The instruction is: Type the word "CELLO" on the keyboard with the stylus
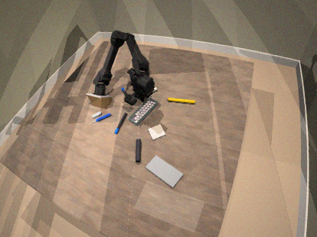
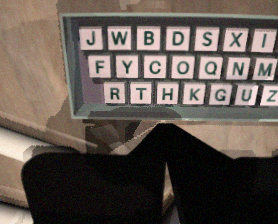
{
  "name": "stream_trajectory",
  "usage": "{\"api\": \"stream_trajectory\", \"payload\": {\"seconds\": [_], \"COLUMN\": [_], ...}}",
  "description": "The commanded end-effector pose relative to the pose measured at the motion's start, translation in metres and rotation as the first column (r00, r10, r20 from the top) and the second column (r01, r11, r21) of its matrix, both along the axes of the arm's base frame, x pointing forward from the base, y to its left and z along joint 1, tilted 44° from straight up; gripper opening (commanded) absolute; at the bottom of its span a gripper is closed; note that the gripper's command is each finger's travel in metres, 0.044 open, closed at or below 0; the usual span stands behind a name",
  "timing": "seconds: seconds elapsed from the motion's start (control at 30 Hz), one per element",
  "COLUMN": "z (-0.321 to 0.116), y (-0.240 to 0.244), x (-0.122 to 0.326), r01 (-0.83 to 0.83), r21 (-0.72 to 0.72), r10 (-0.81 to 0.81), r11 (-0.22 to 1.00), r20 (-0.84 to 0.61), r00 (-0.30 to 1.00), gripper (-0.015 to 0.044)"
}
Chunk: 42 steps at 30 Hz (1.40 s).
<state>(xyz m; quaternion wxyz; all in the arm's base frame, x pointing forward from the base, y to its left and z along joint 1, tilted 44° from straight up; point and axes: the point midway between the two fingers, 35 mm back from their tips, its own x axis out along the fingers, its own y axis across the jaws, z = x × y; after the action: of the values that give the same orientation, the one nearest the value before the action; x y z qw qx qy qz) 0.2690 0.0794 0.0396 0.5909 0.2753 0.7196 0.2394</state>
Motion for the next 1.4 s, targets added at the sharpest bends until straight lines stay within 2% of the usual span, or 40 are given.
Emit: {"api": "stream_trajectory", "payload": {"seconds": [0.0,0.1,0.43,0.63,0.73,0.97,1.37], "z": [0.024,0.040,0.037,0.023,-0.004,-0.052,-0.094], "y": [-0.023,-0.038,-0.035,-0.056,-0.094,-0.160,-0.198], "x": [0.008,0.009,0.010,0.008,-0.004,-0.049,-0.121], "r01": [0.004,0.003,0.012,-0.003,-0.036,-0.204,-0.397], "r21": [-0.002,-0.001,0.002,0.001,0.007,0.093,0.158], "r10": [-0.004,-0.003,-0.012,0.003,0.036,0.173,0.227], "r11": [1.000,1.000,1.000,1.000,0.999,0.974,0.904], "r20": [0.008,0.007,0.011,0.031,0.068,0.273,0.608], "r00": [1.000,1.000,1.000,1.000,0.997,0.946,0.760], "gripper": [0.0000,0.0000,0.0000,0.0150,0.0150,0.0150,0.0150]}}
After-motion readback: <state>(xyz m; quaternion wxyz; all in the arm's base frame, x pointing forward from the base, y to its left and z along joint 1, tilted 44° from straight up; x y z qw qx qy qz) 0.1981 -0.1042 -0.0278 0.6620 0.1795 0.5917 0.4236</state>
